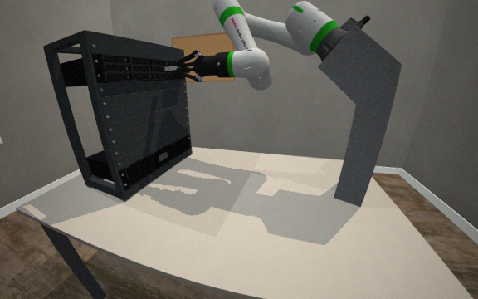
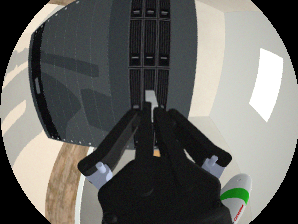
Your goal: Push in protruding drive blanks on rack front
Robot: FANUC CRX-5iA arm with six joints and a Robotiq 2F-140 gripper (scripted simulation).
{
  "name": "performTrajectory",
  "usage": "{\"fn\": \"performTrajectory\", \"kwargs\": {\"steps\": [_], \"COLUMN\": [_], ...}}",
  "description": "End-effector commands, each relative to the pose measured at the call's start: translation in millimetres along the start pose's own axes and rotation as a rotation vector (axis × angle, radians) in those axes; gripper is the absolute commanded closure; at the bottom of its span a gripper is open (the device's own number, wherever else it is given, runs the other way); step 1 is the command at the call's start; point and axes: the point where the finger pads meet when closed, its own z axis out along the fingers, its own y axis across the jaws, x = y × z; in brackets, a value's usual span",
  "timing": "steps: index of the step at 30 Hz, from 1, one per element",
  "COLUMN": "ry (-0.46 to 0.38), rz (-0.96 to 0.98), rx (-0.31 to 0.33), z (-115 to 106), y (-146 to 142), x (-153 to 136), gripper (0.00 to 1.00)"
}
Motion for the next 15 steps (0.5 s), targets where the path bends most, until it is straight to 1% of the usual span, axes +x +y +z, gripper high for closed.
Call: {"fn": "performTrajectory", "kwargs": {"steps": [1, 5, 8, 11, 15], "ry": [0.000, 0.000, 0.000, 0.000, 0.000], "rz": [0.000, 0.000, 0.000, 0.000, 0.000], "rx": [-0.002, -0.002, -0.002, -0.002, -0.002], "z": [-19.3, -41.9, -52.9, -58.1, -59.0], "y": [0.4, 0.3, 0.3, 0.3, 0.3], "x": [0.1, 0.1, 0.1, 0.1, 0.0], "gripper": [0.90, 0.90, 0.90, 0.90, 0.90]}}
